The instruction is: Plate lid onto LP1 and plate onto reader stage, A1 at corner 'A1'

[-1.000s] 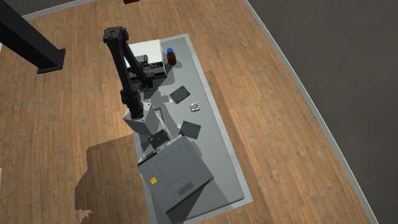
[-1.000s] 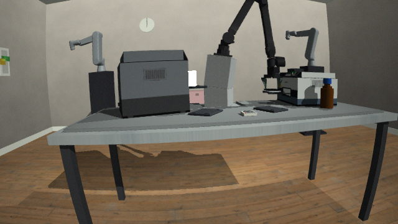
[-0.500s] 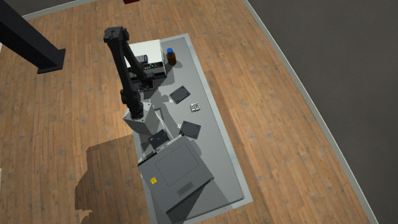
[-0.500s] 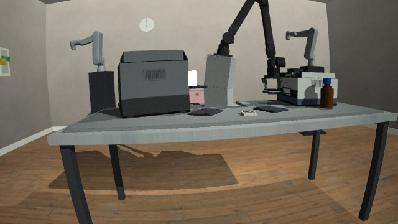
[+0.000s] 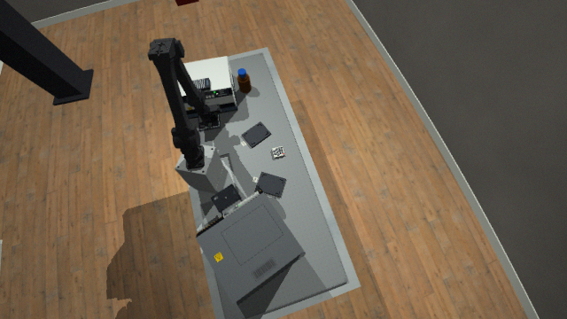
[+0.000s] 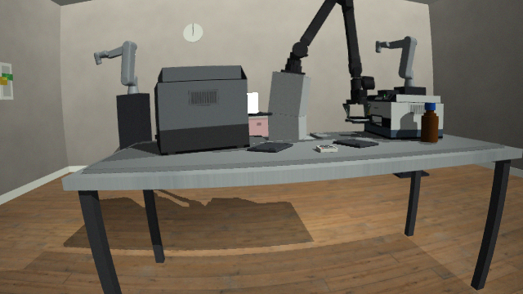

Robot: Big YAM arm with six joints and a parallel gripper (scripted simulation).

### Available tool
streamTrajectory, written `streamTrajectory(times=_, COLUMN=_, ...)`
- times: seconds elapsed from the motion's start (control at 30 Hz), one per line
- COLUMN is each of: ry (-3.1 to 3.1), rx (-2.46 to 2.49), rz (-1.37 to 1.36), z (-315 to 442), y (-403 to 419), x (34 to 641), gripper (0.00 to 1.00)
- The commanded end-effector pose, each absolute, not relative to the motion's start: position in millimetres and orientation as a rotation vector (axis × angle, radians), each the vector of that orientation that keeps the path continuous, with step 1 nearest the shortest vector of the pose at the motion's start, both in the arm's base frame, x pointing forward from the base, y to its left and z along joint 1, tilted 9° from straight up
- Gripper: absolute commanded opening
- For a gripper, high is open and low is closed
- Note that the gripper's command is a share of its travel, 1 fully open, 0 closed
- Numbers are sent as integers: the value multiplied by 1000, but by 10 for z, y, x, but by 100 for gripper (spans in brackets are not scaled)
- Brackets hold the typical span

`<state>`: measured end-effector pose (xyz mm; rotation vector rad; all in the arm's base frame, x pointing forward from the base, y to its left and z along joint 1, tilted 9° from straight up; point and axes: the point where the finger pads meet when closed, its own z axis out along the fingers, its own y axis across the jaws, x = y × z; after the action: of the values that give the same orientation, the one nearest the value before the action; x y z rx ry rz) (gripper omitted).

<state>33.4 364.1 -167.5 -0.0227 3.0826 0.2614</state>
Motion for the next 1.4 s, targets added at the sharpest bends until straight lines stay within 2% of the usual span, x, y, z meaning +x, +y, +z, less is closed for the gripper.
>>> streamTrajectory(times=0.0, ry=3074, rx=-20, rz=323, z=-1582, y=3792, x=382, gripper=100)
streamTrajectory(times=0.77, ry=3084, rx=-26, rz=256, z=-1694, y=3671, x=360, gripper=100)
streamTrajectory(times=0.8, ry=3084, rx=-26, rz=256, z=-1694, y=3671, x=360, gripper=85)
streamTrajectory(times=1.37, ry=3084, rx=-26, rz=256, z=-1694, y=3671, x=360, gripper=85)
